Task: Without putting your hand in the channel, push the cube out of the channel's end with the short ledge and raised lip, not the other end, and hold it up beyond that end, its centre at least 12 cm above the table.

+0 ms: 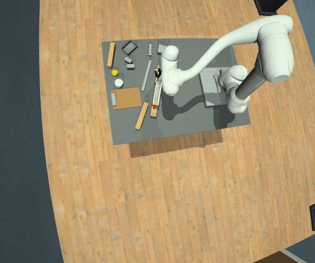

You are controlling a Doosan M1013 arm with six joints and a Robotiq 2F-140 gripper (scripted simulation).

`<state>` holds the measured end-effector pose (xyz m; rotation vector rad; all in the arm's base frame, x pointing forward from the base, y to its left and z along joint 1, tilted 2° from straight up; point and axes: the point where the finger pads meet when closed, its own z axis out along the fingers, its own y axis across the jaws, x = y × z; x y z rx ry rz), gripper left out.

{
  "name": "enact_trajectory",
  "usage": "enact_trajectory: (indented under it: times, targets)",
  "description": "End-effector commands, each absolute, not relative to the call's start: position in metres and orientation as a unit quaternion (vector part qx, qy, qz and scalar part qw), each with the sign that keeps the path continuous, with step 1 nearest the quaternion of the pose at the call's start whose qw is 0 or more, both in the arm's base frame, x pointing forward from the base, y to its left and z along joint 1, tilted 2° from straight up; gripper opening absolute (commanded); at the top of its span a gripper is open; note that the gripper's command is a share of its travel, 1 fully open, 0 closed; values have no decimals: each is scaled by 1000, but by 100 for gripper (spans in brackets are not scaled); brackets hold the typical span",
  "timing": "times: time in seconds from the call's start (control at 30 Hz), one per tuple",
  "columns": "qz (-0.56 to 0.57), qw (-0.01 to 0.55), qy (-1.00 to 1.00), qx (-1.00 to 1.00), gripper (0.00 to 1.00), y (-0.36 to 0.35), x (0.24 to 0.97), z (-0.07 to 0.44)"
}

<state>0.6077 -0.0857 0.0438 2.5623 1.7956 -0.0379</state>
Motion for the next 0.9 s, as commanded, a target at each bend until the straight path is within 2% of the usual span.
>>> enact_trajectory:
  times: [0.0,0.43,0.47,0.87]
  targets:
    - [-12,6,574,819,0,-86,608,44]
    - [-12,6,574,819,0,-86,608,44]
    - [-12,6,574,819,23,-86,608,44]
    - [-12,6,574,819,23,-86,608,44]
